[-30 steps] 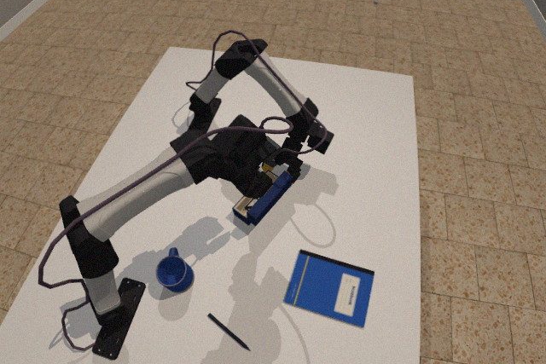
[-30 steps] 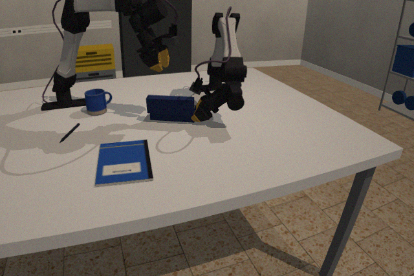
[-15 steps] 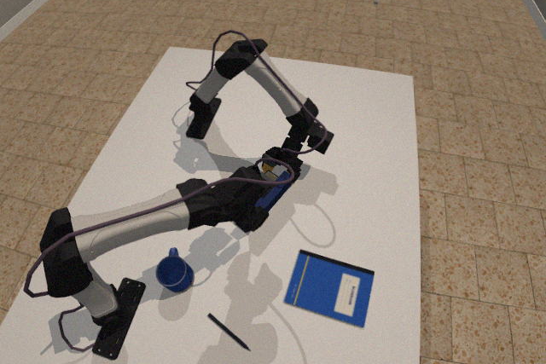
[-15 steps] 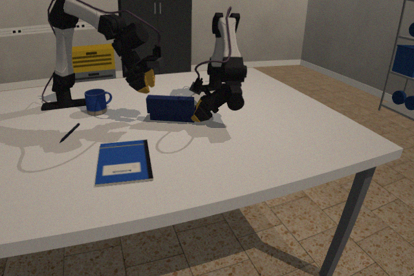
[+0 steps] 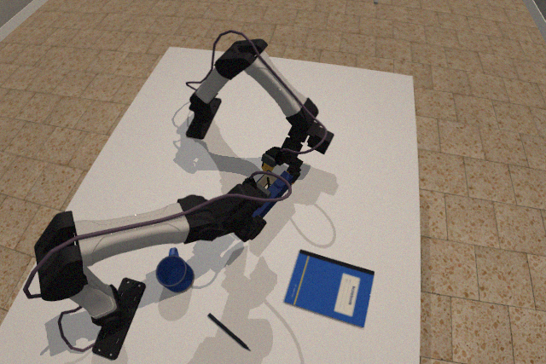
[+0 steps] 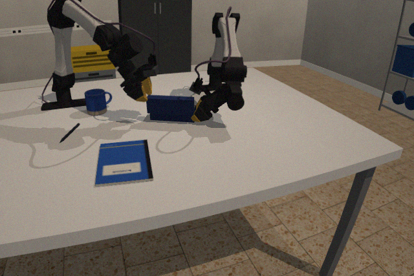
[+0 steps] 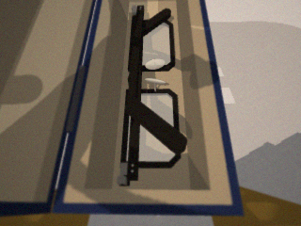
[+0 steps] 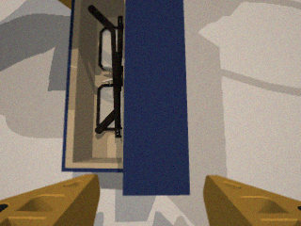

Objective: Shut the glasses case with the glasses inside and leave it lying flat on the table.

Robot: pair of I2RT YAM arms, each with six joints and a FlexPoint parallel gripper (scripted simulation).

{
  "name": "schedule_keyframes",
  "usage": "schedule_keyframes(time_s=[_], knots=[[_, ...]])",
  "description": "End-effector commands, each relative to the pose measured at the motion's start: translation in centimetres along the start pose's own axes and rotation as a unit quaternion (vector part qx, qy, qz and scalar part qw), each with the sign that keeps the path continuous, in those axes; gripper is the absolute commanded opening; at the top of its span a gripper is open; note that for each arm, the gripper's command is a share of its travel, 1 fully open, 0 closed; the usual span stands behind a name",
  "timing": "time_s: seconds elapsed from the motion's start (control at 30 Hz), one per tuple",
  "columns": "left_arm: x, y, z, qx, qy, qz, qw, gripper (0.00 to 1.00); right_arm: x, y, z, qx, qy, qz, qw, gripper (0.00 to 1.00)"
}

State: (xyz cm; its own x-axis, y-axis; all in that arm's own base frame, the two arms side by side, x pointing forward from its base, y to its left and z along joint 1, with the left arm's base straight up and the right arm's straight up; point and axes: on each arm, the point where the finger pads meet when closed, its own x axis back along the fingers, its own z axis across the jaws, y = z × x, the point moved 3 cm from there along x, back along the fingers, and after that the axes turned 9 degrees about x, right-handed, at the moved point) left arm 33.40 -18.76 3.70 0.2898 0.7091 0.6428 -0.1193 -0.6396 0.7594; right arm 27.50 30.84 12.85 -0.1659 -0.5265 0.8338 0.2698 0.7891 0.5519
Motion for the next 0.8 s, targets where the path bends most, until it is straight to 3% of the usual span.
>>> schedule_keyframes(time_s=[0.0,0.43,0.5,0.77], knots=[[-0.3,-0.2,0.1,0.003,-0.004,0.001,1.000,0.48,-1.1,0.6,0.1,0.004,0.004,-0.014,1.000,0.56],[-0.3,-0.2,0.1,0.003,-0.004,0.001,1.000,0.48,-2.2,1.0,0.1,0.005,0.003,-0.017,1.000,0.46],[-0.3,-0.2,0.1,0.003,-0.004,0.001,1.000,0.48,-2.2,0.9,0.2,0.005,0.007,-0.017,1.000,0.33],[-0.3,-0.2,0.1,0.003,-0.004,0.001,1.000,0.48,-2.3,0.6,0.3,0.006,0.008,-0.014,1.000,0.23]])
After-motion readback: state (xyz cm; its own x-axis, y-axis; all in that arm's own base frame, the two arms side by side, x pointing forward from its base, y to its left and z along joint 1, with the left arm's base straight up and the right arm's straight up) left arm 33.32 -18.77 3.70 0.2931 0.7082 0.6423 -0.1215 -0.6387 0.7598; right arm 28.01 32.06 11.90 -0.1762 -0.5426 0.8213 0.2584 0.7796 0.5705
